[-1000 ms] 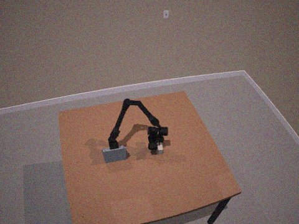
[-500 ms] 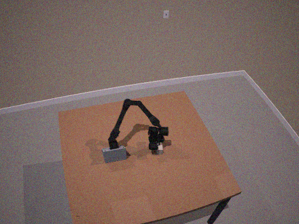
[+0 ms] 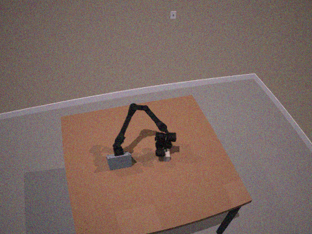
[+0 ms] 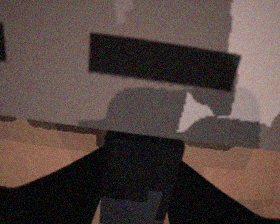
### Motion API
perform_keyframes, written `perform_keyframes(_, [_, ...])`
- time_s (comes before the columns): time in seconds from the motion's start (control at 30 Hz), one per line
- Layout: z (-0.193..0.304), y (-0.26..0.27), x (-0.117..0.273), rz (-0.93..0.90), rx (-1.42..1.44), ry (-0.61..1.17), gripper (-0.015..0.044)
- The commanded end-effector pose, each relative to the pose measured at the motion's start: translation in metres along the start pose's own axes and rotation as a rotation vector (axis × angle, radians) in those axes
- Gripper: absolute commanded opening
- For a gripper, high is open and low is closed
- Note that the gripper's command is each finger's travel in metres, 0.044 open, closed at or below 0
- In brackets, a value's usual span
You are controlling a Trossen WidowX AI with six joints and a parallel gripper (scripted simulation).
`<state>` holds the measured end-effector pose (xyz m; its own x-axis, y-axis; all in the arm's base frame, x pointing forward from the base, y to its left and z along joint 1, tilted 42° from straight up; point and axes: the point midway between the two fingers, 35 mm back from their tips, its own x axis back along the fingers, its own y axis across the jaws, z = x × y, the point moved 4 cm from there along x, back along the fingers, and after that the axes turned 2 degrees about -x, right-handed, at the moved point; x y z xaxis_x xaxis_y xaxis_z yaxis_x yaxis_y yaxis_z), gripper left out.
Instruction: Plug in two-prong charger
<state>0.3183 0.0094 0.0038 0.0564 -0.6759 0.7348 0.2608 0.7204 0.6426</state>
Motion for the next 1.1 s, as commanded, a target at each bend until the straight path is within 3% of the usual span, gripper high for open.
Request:
perform_keyframes(0.0, [-0.003, 0.001, 0.001, -0.004, 0.000, -0.006, 0.0000])
perform_keyframes(1.07, [-0.014, 0.002, 0.002, -0.003, 0.001, -0.006, 0.0000])
